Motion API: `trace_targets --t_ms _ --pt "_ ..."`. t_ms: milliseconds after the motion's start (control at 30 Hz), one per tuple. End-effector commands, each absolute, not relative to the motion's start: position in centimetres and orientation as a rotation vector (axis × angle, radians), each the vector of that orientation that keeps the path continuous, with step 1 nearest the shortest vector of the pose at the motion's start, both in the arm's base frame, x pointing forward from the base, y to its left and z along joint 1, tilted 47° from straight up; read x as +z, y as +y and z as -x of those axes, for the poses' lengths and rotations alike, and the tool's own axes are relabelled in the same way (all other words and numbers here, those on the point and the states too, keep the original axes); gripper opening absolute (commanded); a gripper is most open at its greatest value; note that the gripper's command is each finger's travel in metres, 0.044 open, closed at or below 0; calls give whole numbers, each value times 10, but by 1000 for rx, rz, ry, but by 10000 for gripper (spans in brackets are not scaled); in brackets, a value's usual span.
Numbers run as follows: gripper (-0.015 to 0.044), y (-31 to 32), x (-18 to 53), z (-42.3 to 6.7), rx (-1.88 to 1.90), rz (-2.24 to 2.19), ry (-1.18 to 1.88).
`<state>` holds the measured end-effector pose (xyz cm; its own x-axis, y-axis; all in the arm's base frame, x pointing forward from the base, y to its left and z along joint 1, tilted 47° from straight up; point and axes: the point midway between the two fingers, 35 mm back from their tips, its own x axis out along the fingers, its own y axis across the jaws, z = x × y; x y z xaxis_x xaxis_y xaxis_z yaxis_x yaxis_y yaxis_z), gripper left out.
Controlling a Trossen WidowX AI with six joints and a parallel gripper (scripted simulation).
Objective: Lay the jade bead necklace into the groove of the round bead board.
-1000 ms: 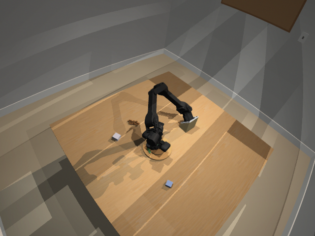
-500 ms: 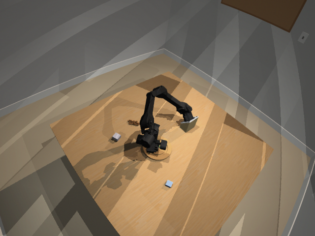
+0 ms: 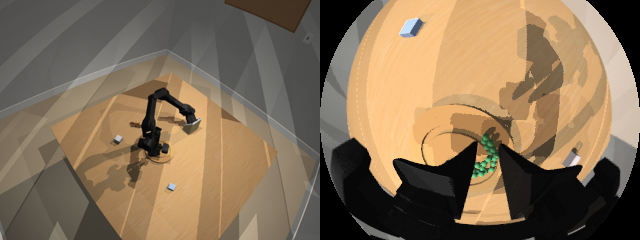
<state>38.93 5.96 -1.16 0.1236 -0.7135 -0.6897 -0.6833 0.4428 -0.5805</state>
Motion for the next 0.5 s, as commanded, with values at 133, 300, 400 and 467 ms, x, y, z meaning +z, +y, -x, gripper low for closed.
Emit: trace_targets --t_ms 133,300,400,467 --pt "120 50 -21 -390 -31 1269 1584" --pt "120 44 -26 -390 -30 1273 1586" --pt "120 40 -30 -390 -30 1276 1587" --pt "120 38 -32 -391 -30 1277 1588"
